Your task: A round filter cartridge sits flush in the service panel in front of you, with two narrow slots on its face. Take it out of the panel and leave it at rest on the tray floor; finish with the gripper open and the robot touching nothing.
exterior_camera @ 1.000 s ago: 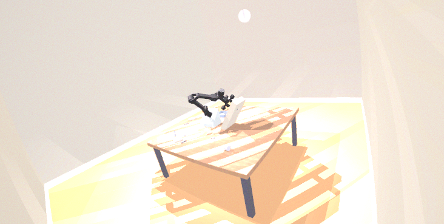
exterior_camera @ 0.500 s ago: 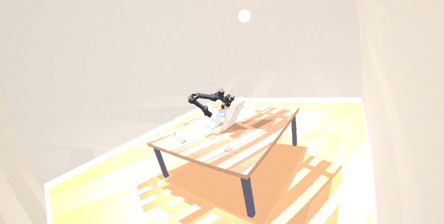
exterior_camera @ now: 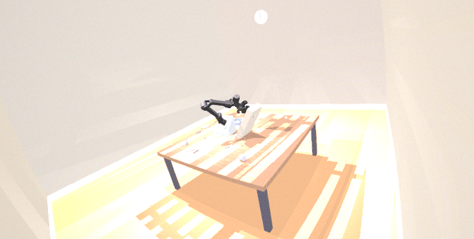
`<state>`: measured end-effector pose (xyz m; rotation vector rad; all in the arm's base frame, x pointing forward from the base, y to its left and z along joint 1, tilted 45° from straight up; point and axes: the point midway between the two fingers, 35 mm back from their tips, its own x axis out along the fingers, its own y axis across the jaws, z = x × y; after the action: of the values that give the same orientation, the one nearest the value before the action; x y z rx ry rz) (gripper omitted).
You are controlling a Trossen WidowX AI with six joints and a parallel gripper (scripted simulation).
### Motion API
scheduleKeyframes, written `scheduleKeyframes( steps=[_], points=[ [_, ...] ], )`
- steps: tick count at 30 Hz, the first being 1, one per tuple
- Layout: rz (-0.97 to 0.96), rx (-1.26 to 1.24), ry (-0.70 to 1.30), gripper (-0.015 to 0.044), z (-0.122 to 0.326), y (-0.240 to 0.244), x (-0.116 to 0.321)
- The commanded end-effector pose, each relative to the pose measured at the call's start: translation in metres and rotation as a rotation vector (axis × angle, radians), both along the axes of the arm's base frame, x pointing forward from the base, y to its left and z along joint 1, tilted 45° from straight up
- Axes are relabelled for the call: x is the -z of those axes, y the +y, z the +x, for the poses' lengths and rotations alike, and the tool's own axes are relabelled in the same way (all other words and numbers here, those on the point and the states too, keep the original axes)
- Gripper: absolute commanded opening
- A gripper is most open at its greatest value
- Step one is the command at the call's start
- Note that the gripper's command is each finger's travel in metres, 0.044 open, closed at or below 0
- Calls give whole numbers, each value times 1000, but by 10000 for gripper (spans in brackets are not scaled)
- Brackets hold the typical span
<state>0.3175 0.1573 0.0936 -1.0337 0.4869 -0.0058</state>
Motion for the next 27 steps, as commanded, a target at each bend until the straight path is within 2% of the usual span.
scheduleKeyframes(
  steps=[1, 13, 18, 27],
  points=[
    [-100, -41, 39, 0, 8, -3, 2],
    [-454, -196, 131, 0, 8, -3, 2],
    [-392, -168, 114, 0, 8, -3, 2],
    [-388, -167, 113, 0, 8, -3, 2]
  ],
)
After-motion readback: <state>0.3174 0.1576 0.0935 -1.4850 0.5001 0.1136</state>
